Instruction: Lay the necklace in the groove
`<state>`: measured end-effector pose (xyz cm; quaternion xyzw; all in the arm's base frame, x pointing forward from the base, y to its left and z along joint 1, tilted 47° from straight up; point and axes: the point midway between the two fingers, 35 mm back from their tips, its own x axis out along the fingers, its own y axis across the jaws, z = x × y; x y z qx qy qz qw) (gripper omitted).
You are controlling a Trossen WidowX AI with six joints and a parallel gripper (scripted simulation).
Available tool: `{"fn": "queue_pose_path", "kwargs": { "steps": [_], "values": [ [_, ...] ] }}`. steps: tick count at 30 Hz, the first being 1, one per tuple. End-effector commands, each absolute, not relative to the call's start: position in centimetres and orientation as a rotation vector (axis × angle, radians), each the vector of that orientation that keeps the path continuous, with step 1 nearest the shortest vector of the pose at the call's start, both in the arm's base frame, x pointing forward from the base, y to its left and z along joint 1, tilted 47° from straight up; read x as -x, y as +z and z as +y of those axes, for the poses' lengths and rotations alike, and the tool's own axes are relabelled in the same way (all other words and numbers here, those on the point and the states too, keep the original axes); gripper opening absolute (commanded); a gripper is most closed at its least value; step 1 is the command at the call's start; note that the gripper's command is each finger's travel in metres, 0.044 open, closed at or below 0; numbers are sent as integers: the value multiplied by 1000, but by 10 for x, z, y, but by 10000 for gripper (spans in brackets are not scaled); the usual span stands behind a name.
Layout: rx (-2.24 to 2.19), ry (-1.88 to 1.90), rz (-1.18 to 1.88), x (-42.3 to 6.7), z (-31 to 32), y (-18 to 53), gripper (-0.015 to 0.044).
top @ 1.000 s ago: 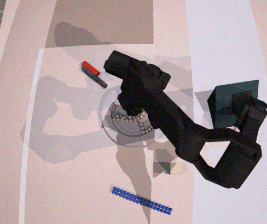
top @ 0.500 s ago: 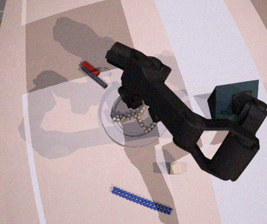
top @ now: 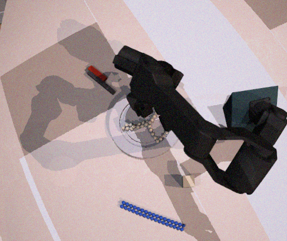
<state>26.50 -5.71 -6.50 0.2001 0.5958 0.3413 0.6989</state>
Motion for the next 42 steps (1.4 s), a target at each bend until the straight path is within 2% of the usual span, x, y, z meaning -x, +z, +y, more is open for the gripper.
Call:
{"fn": "queue_pose_path", "kwargs": {
  "steps": [1,11,42],
  "values": [
    [-446,761,1328,-265,-57,-65,184],
    [-452,760,1331,-264,-58,-63,440],
    [-450,758,1333,-264,-60,-61,440]
  ]
}}
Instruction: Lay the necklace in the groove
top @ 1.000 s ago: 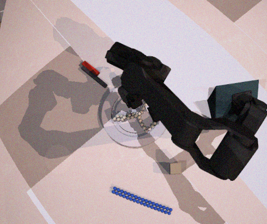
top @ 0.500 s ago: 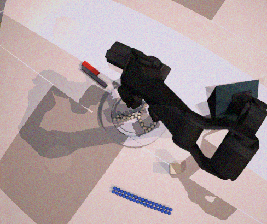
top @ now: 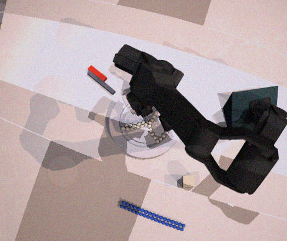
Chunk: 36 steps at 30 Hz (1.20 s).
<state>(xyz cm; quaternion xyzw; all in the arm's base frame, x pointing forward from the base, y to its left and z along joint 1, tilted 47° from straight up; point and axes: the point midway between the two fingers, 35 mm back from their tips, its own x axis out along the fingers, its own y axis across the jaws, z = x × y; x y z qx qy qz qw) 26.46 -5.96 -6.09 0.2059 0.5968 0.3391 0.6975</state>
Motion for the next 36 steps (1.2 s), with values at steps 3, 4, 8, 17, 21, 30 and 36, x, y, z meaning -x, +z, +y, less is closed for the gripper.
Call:
{"fn": "queue_pose_path", "kwargs": {
  "steps": [3,4,8,17,21,30,36],
  "values": [
    [-450,758,1333,-264,-60,-61,440],
    [-450,758,1333,-264,-60,-61,440],
    [-450,758,1333,-264,-60,-61,440],
    [-450,758,1333,-264,-60,-61,440],
    [-450,758,1333,-264,-60,-61,440],
    [-622,615,1421,-271,-56,-48,335],
    [-1032,234,1592,-285,-43,-16,177]
  ]
}}
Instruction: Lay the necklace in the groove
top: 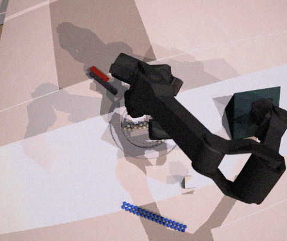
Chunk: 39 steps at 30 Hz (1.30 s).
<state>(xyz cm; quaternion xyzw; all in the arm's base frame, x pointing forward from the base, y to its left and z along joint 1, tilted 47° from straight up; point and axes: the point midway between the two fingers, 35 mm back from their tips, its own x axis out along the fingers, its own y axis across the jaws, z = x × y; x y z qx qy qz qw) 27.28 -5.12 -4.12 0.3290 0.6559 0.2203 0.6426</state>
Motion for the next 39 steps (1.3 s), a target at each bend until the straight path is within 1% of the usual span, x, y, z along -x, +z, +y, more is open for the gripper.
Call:
{"fn": "queue_pose_path", "kwargs": {
  "steps": [1,2,3,7,9,39],
  "values": [
    [-1099,166,1614,-287,-41,-11,151],
    [-1166,97,1634,-289,-38,-5,125],
    [-1232,26,1652,-291,-36,0,120],
    [-1482,-257,1703,-296,-25,22,120],
    [-1524,-308,1709,-297,-23,26,120],
    [-1515,-305,1706,-299,-12,13,120]
  ]
}}
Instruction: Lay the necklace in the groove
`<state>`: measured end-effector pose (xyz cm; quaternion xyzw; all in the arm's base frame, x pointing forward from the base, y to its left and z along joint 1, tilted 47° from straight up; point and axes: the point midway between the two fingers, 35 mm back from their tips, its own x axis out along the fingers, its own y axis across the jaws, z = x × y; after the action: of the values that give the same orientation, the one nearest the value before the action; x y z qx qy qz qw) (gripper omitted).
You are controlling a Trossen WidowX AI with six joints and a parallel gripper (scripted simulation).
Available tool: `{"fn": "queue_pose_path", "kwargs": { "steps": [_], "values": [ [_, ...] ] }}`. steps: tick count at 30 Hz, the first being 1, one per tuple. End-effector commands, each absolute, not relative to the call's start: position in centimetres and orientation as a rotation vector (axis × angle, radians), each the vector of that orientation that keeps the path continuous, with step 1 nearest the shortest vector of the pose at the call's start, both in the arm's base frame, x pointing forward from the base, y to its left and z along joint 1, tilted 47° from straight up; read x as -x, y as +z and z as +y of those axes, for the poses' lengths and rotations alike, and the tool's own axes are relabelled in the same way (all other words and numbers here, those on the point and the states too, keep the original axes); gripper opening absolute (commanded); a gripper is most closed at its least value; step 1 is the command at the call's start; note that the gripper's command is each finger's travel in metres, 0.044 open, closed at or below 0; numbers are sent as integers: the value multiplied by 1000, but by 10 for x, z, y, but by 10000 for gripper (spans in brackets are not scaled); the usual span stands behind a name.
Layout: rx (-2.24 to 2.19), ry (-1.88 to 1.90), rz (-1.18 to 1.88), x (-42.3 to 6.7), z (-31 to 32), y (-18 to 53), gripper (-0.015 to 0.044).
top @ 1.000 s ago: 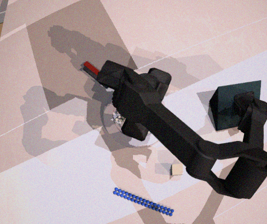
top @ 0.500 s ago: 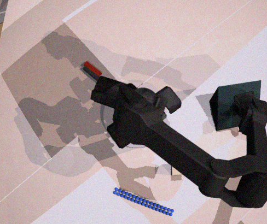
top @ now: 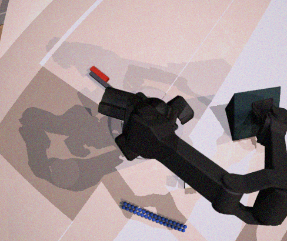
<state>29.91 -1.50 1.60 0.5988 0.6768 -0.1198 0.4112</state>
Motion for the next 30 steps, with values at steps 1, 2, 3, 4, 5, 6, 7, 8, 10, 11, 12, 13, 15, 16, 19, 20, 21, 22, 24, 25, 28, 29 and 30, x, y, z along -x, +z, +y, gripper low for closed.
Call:
{"fn": "queue_pose_path", "kwargs": {
  "steps": [1,2,3,4,5,6,7,8,10,11,12,13,15,16,19,20,21,22,24,25,28,29,30],
  "values": [
    [-1516,-305,1706,-299,-10,12,120],
    [-1517,-305,1706,-299,-9,11,120],
    [-1517,-305,1706,-299,-8,10,120],
    [-1518,-305,1707,-299,-7,9,120],
    [-1519,-305,1707,-299,-6,8,120],
    [-1519,-306,1707,-299,-4,7,120],
    [-1520,-306,1707,-299,-3,6,120],
    [-1521,-306,1707,-299,-2,5,120],
    [-1522,-306,1708,-299,0,3,120],
    [-1523,-306,1708,-299,2,2,120],
    [-1524,-306,1709,-299,3,1,120],
    [-1524,-306,1709,-299,4,-1,120],
    [-1525,-306,1709,-299,6,-2,120],
    [-1525,-306,1709,-299,6,-2,120],
    [-1513,-305,1710,-299,4,-1,67],
    [-1513,-305,1710,-299,4,-1,41],
    [-1513,-305,1710,-299,4,-1,15],
    [-1513,-305,1710,-299,4,-1,0],
    [-1513,-305,1710,-299,4,-1,0],
    [-1513,-305,1710,-299,4,-1,0],
    [-1513,-305,1710,-299,4,-1,0],
    [-1513,-305,1710,-299,4,-1,0],
    [-1513,-305,1710,-299,4,-1,0]
  ]
}}
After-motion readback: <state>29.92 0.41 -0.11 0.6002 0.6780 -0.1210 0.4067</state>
